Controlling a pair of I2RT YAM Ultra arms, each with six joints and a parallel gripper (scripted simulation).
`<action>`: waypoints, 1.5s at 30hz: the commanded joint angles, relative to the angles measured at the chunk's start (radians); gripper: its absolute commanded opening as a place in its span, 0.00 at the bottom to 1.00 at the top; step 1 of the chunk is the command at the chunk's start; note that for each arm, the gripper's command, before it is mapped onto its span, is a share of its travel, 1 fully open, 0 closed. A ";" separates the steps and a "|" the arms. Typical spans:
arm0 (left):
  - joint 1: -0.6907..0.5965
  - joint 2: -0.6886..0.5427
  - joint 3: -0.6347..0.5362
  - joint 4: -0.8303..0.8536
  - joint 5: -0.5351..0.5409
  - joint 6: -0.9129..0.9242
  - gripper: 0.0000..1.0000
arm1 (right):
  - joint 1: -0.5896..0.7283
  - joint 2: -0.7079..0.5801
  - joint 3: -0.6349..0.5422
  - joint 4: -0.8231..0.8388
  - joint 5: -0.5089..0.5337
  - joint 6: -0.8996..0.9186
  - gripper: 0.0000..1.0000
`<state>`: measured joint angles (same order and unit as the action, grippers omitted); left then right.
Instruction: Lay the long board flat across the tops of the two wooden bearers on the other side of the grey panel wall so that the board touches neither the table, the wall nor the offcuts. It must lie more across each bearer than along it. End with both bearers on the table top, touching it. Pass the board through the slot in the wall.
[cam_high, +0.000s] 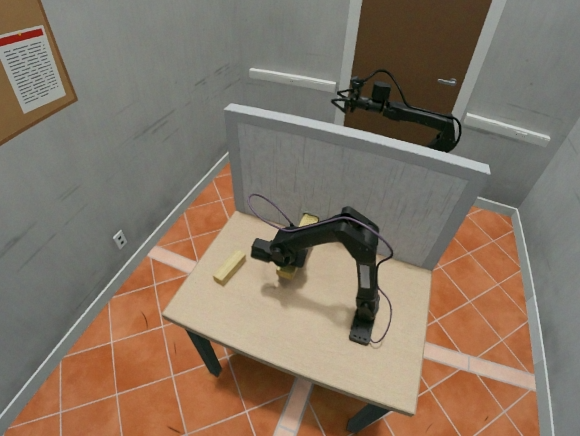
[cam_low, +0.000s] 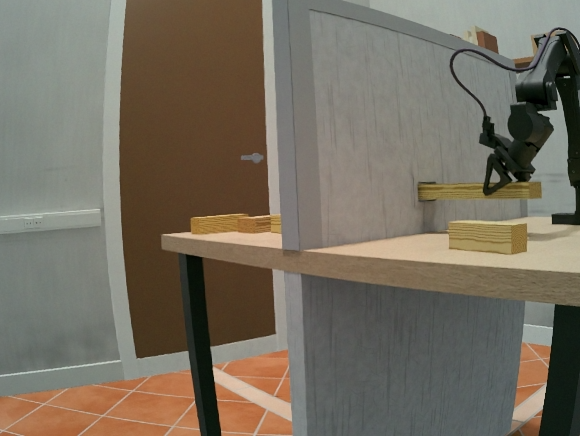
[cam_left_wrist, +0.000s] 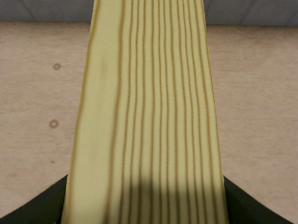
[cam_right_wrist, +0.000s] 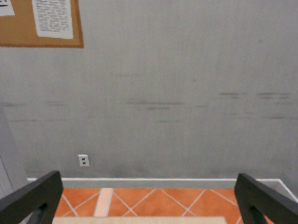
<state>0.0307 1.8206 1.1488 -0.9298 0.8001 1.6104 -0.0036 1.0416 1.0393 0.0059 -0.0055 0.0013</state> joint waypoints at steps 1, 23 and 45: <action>-0.010 -0.041 0.023 0.016 0.082 -0.019 0.00 | 0.009 0.009 0.044 0.029 -0.009 0.003 1.00; -0.054 -0.049 0.001 0.068 0.079 -0.084 0.00 | 0.009 0.009 0.044 0.029 -0.009 0.003 1.00; -0.097 -0.059 0.028 0.119 0.075 -0.144 0.00 | 0.009 0.009 0.044 0.029 -0.009 0.003 1.00</action>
<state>-0.0479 1.8011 1.1248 -0.8341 0.8013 1.4868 -0.0036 1.0416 1.0393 0.0059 -0.0055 0.0013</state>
